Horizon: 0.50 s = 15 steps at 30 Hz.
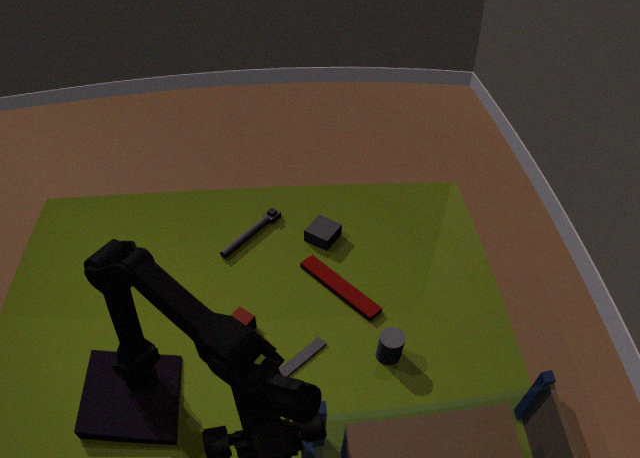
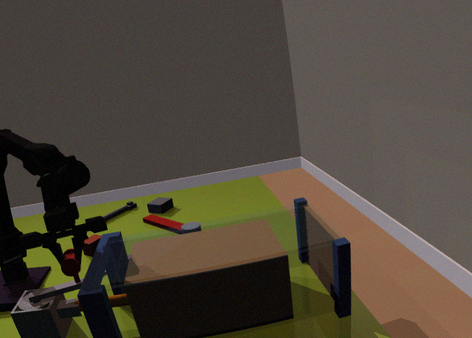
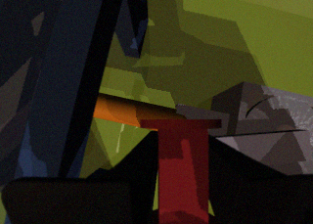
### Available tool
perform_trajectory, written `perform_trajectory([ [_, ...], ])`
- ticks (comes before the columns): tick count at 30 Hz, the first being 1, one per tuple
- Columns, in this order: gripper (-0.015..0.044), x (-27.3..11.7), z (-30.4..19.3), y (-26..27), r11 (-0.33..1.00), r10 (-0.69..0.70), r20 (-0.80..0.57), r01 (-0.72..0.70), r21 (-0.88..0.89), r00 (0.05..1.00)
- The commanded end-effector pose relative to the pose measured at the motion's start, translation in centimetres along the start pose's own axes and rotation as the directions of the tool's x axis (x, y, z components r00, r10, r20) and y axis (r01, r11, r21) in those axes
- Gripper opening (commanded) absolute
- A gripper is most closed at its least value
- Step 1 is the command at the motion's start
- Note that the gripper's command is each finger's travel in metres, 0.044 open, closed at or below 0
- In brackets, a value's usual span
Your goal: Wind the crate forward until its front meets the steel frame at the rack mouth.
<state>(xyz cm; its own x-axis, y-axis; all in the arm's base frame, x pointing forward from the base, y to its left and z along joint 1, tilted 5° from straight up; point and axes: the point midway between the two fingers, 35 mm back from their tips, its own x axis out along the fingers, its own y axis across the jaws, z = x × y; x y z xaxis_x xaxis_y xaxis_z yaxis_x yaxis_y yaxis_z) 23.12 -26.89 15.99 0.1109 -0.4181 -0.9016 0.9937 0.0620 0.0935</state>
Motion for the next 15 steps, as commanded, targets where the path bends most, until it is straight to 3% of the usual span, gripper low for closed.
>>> perform_trajectory([
  [1, 0.0000, -0.3, -1.6, -0.1, 1.000, -0.001, -0.028, 0.001, -0.013, 1.000],
  [15, 0.0000, -1.2, -3.3, -0.8, 1.000, -0.002, -0.030, 0.002, -0.013, 1.000],
])
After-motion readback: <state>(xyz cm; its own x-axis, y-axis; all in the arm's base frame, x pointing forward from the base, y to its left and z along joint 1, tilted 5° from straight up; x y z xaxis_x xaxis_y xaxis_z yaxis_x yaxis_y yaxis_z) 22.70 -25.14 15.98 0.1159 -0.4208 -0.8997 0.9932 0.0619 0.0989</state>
